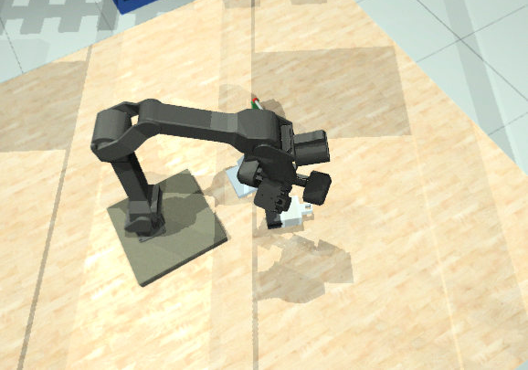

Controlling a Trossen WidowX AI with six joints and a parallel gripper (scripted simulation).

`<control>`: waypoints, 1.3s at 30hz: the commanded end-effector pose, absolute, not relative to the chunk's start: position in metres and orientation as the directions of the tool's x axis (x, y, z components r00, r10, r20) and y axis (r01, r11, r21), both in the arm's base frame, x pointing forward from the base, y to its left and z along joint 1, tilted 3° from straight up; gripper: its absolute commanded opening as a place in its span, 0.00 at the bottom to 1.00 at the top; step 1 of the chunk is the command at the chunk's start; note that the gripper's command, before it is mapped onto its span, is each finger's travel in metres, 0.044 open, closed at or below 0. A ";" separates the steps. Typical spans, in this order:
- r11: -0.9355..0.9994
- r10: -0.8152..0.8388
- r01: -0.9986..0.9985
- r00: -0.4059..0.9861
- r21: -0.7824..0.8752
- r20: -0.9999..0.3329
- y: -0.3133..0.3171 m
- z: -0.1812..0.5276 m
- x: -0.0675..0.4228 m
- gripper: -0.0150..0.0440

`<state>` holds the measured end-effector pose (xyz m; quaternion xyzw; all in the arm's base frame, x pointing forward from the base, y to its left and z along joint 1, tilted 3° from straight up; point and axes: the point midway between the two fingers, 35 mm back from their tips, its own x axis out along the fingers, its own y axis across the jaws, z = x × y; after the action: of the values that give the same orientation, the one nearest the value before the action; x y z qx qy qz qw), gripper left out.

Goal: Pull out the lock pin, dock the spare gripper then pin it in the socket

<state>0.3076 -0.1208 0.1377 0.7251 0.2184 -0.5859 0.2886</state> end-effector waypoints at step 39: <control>0.949 -0.094 0.304 0.516 0.080 -0.851 -0.120 0.150 0.311 1.00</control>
<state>0.3118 -0.1225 0.1522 0.1904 0.4742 -0.1673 0.8431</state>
